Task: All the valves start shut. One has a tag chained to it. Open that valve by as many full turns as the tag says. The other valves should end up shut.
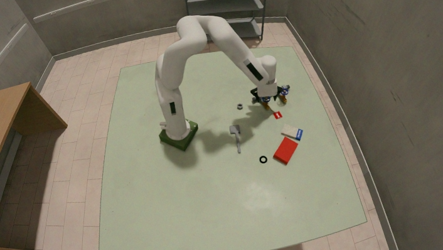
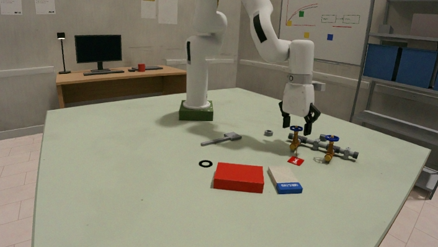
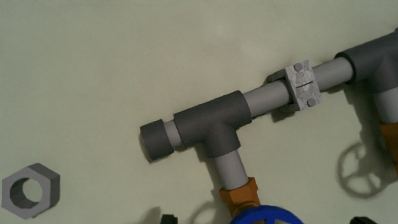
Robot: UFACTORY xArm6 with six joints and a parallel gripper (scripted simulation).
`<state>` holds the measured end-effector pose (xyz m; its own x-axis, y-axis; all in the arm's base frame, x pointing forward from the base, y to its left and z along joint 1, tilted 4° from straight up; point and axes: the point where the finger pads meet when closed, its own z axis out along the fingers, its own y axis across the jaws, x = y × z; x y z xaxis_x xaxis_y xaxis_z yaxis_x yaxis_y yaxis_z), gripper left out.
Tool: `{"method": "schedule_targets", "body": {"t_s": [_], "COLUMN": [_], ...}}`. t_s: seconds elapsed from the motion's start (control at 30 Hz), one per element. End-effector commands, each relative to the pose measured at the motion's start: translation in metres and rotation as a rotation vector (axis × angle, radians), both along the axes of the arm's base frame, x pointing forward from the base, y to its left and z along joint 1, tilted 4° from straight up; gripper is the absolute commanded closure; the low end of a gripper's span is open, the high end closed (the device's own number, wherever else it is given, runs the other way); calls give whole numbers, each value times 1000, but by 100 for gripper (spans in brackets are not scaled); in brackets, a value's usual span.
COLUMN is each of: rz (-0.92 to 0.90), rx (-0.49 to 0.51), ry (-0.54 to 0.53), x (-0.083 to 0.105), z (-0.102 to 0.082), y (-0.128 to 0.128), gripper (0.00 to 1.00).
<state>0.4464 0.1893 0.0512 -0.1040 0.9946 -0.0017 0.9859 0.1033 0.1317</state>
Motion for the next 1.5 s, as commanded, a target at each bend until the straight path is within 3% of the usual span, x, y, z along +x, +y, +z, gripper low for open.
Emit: {"method": "schedule_targets", "body": {"t_s": [0.0,0.37,0.57,0.8,0.87,1.37,1.43,1.47], "rz": [0,-11,-104,-379,-379,-1064,-1064,-1188], "rx": [2,4,16,53,53,170,170,189], "ry": [-4,-4,-3,1,1,32,32,37], "x": [2,2,2,2,2,2,2,2], "z": [2,2,2,2,2,2,2,2], "y": [1,1,1,1,1,1,1,1], "gripper": [0,0,0,0,0,0,0,0]}}
